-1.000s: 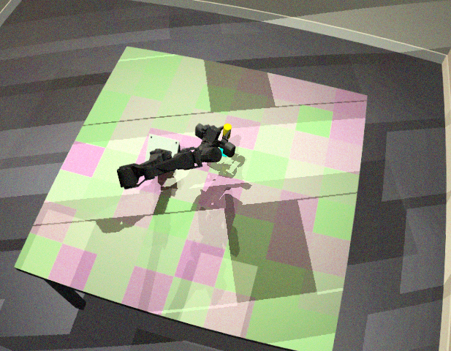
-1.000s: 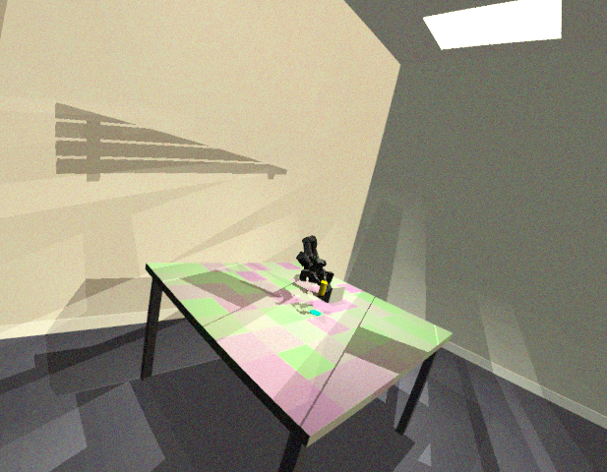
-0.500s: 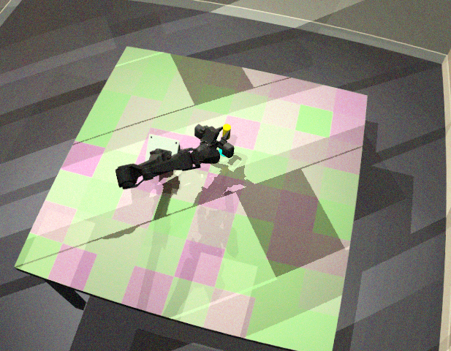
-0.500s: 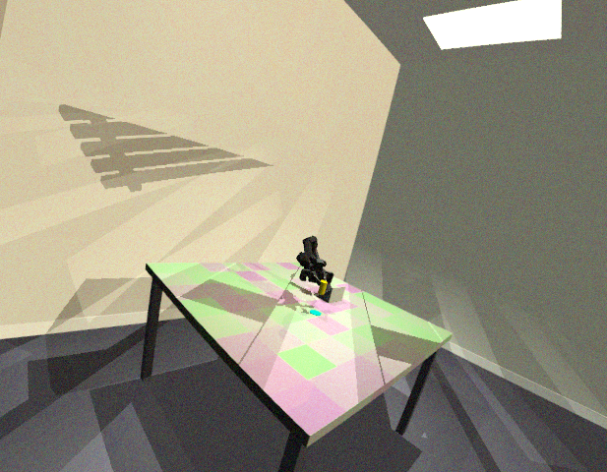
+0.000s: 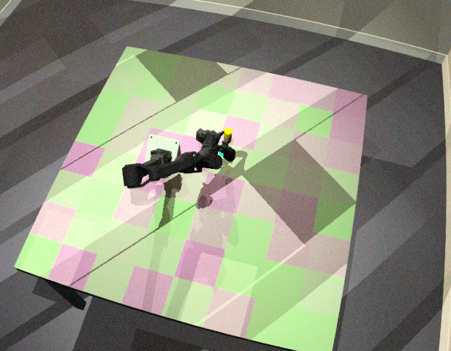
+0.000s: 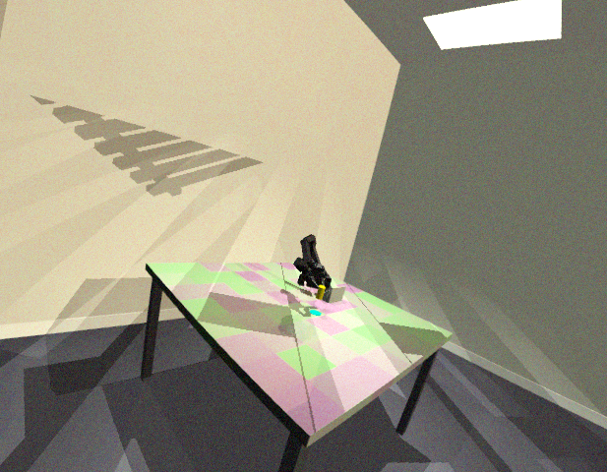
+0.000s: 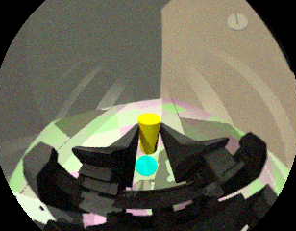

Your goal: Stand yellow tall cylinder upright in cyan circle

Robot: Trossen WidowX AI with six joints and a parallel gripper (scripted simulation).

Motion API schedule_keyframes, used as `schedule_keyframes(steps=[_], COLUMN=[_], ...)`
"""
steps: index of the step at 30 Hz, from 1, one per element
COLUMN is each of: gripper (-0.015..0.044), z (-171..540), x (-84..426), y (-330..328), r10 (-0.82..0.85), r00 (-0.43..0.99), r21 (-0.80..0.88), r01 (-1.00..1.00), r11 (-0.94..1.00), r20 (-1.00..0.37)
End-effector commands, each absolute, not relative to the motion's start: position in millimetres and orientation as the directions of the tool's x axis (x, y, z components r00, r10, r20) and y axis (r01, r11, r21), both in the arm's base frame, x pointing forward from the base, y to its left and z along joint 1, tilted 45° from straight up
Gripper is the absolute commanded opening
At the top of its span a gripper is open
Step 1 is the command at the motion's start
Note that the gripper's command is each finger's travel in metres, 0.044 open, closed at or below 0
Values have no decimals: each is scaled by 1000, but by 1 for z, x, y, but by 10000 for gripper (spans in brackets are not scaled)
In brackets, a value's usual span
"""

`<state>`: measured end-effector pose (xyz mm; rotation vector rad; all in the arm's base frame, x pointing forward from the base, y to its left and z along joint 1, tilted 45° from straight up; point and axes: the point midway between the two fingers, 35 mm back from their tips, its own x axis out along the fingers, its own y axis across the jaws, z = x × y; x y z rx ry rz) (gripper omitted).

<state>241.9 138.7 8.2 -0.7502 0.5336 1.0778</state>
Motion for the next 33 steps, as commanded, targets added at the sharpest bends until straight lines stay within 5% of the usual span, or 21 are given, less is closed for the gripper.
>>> schedule_keyframes(steps=[1,33], gripper=[105,105], z=[-4,-49], x=[241,235], y=[128,80], r10=[584,580], r00=[383,388], r21=[-276,-276], r01=[-923,-921], r11=[267,276], r20=[-716,-716])
